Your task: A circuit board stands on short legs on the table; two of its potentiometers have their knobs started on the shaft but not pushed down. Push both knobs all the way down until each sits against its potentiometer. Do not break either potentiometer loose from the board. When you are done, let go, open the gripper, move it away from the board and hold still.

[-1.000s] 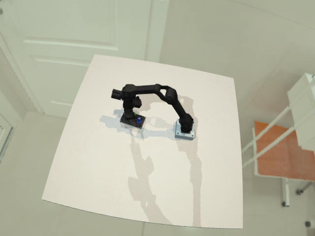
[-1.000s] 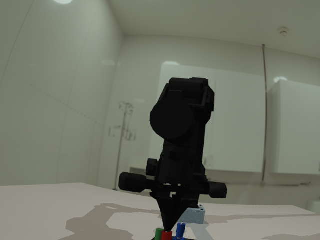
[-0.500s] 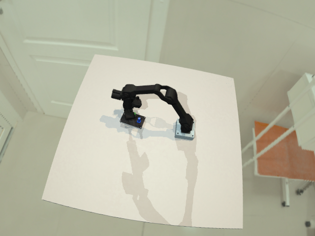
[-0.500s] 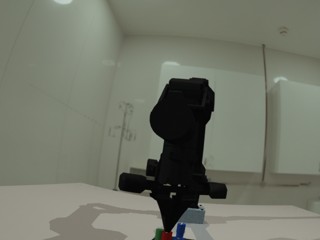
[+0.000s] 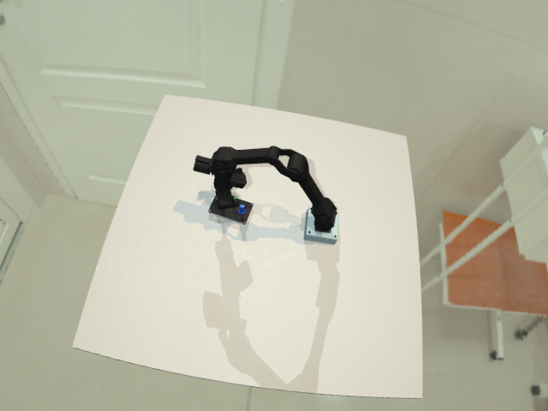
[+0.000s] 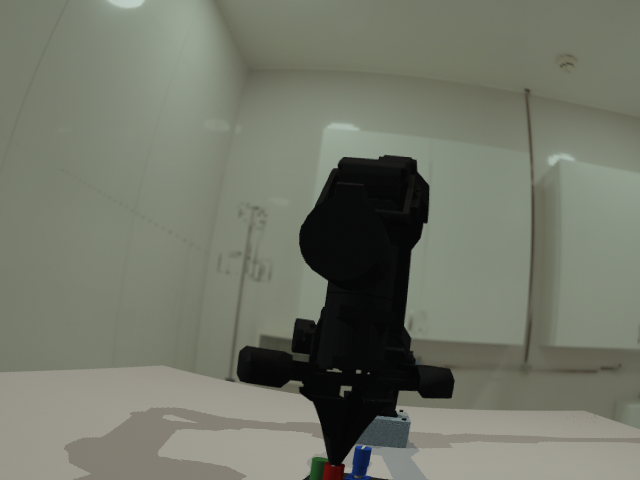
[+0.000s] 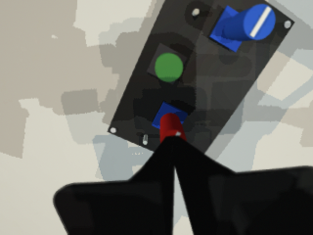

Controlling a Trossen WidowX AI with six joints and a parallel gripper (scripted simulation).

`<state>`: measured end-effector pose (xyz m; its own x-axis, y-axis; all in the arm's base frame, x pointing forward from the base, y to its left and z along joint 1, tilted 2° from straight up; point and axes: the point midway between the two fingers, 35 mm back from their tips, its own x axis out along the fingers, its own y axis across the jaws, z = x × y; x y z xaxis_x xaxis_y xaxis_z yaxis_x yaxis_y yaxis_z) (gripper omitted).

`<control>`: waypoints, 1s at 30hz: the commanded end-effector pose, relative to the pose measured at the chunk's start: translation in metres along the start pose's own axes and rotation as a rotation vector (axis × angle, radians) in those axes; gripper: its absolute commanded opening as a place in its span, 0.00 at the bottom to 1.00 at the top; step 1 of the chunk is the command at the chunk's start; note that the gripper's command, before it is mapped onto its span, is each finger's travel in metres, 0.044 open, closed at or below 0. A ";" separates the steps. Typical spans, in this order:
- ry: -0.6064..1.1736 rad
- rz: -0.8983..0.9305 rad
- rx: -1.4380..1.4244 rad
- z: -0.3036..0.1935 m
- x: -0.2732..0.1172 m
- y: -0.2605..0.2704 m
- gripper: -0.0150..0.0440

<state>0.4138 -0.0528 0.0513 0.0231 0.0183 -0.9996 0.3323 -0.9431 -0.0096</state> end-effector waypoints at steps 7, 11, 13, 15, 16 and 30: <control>-0.002 -0.004 0.005 -0.001 0.005 -0.001 0.25; -0.002 -0.004 0.005 -0.001 0.001 0.000 0.25; -0.002 -0.004 0.005 -0.001 -0.002 0.000 0.25; -0.002 -0.004 0.005 -0.001 -0.005 0.000 0.25; -0.002 -0.004 0.005 -0.001 -0.007 0.000 0.25; -0.009 -0.005 0.000 0.001 -0.012 -0.001 0.48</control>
<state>0.4128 -0.0527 0.0643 0.0148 0.0192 -0.9997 0.3322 -0.9431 -0.0132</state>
